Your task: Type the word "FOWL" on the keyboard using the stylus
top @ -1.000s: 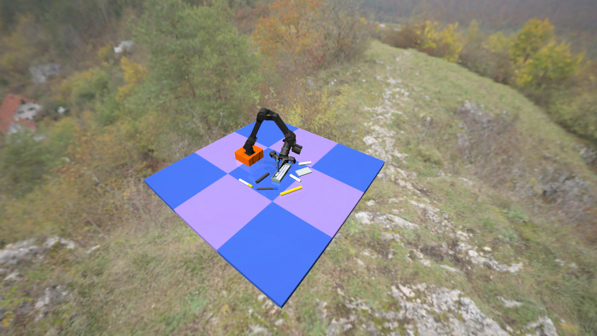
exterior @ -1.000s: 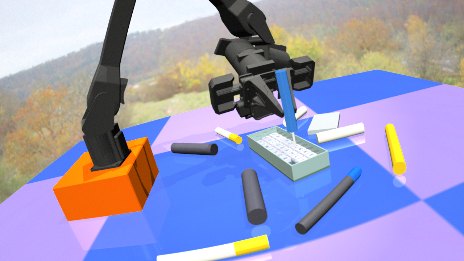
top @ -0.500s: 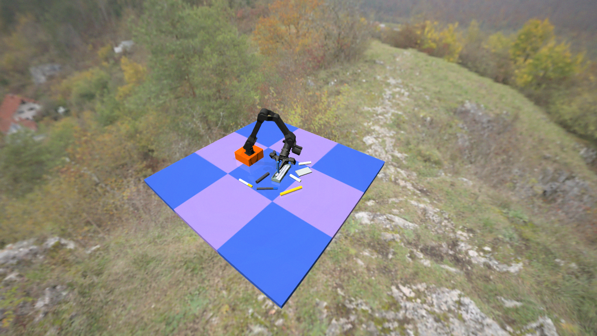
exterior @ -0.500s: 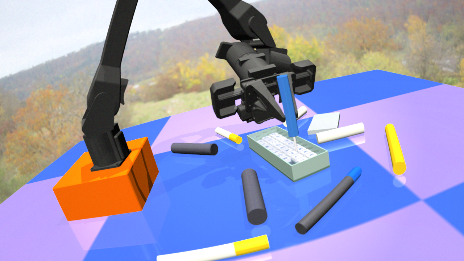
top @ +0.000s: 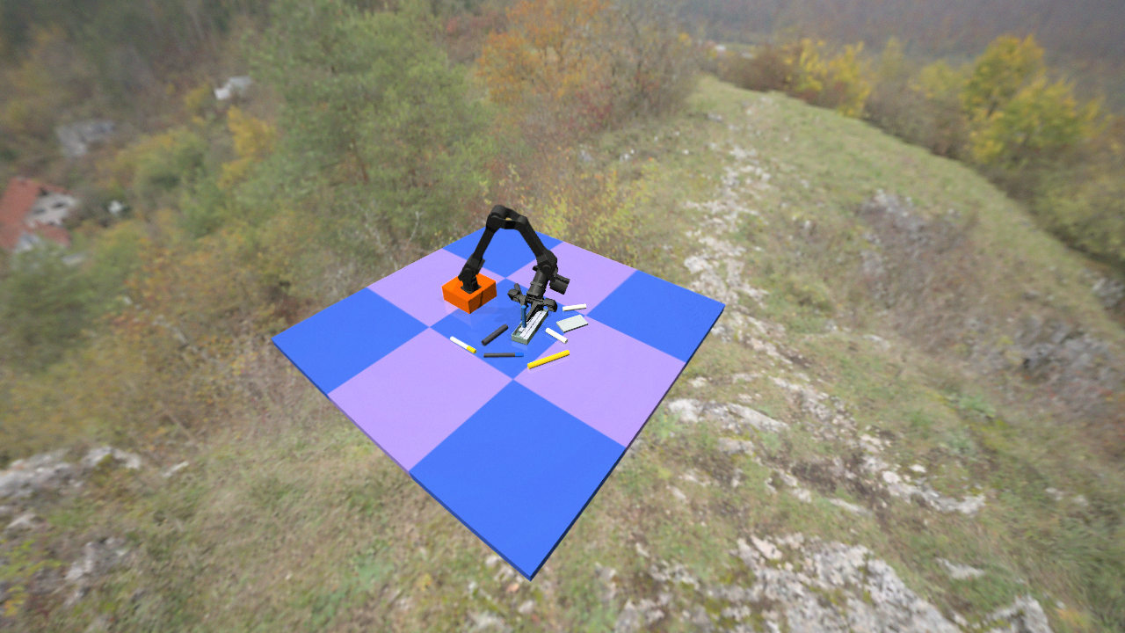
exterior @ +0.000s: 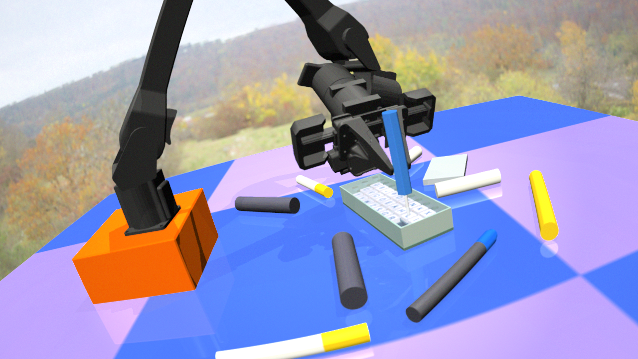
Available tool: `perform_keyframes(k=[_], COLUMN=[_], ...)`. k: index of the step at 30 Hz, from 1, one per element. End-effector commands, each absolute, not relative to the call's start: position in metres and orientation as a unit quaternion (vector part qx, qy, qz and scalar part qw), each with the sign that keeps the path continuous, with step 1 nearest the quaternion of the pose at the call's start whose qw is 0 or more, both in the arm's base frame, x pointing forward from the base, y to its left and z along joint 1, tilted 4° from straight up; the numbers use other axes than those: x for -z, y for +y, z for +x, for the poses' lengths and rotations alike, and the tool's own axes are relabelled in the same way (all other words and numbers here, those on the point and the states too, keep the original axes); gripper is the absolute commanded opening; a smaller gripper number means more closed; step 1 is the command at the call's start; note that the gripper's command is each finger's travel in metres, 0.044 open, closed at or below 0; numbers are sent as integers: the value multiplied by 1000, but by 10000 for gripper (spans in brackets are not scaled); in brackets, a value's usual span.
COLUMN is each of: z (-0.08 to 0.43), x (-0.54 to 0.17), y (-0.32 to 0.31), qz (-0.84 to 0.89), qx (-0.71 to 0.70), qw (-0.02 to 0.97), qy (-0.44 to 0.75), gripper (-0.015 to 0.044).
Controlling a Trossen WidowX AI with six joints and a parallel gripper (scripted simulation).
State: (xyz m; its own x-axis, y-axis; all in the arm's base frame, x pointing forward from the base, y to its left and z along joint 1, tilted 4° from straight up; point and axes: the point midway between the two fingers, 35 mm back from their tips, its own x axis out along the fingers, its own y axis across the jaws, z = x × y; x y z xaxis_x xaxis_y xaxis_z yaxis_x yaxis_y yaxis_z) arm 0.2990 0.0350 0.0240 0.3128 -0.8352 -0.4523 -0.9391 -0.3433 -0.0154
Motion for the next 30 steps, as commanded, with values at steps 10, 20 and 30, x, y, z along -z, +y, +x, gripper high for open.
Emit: perform_keyframes(k=[10,20,30], z=[299,299,298], x=[-21,-34,-56], y=[34,35,36], qz=[-799,-799,-799], qx=[-186,-186,-186], qw=[137,137,135], qy=[555,555,555], gripper=[81,81,84])
